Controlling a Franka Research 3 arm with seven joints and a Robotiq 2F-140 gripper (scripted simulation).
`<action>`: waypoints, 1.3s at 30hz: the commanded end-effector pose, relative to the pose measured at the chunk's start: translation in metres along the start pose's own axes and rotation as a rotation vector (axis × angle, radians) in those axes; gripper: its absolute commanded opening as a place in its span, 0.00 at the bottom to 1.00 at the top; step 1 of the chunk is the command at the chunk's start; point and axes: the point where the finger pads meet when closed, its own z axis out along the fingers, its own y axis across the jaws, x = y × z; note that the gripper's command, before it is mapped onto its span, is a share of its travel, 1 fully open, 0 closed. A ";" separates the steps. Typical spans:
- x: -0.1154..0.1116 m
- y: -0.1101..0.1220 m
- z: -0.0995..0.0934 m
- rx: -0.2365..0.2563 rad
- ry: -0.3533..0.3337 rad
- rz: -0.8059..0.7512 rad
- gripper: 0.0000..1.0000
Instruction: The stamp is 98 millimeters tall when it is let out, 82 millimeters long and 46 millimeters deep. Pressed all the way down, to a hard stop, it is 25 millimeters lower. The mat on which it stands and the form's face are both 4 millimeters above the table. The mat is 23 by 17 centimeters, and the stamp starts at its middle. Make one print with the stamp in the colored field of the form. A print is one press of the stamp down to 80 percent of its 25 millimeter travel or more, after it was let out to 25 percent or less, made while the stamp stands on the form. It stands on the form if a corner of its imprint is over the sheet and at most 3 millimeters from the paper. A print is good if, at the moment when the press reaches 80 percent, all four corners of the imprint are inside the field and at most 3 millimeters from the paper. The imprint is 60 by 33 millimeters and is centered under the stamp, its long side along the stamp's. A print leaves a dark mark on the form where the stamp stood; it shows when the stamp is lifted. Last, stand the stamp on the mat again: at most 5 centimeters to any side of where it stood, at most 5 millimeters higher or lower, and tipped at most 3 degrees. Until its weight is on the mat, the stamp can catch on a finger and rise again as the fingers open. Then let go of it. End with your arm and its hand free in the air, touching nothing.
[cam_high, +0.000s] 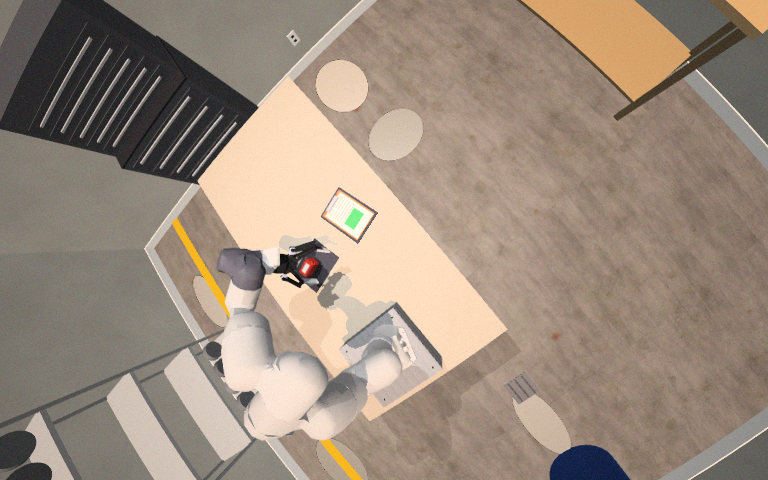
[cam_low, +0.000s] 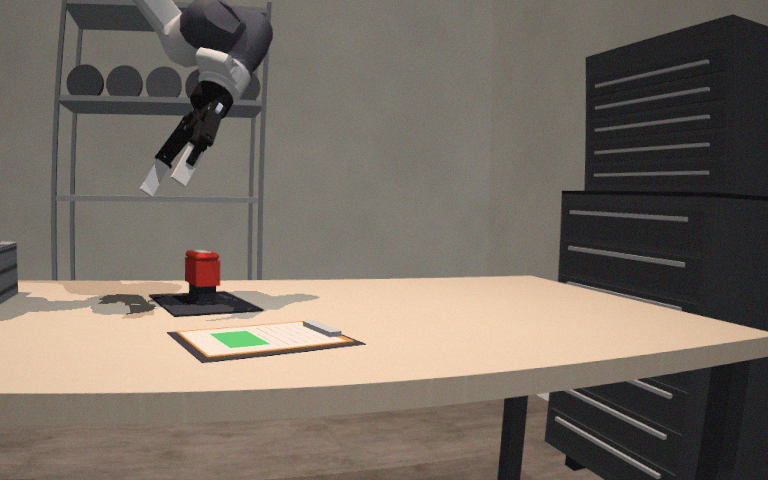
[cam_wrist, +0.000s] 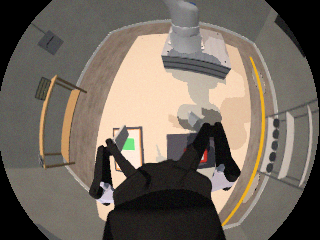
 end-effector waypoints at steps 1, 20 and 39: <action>0.000 -0.003 -0.010 -0.021 -0.014 -0.173 1.00; -0.003 -0.010 -0.025 -0.030 -0.041 -0.262 1.00; -0.004 -0.018 -0.041 -0.037 -0.072 -0.355 1.00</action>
